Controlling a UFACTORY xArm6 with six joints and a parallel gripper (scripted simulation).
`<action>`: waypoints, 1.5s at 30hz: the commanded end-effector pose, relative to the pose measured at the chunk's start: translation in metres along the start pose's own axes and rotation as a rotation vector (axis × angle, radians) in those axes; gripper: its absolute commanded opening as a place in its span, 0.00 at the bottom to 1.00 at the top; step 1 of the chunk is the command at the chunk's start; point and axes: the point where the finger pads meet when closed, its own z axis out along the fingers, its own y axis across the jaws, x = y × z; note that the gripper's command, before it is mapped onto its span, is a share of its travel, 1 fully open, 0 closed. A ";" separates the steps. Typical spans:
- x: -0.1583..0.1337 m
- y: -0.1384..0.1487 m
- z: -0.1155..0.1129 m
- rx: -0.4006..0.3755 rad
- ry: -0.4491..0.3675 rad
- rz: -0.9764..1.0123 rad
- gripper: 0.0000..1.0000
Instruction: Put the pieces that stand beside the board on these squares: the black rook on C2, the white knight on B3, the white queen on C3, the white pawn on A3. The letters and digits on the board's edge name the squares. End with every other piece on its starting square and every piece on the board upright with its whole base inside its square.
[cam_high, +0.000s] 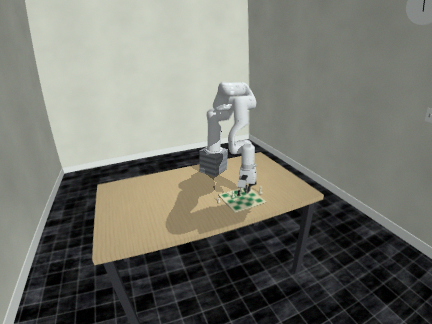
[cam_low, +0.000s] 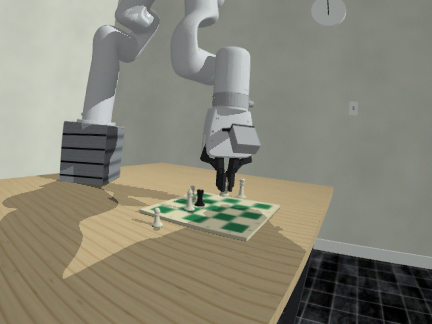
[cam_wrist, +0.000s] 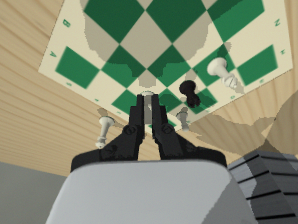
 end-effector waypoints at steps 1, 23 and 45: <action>0.001 -0.002 0.010 0.004 0.000 0.000 0.00; 0.001 -0.002 0.015 0.004 0.000 0.000 0.00; 0.001 -0.002 0.015 0.004 0.000 0.000 0.00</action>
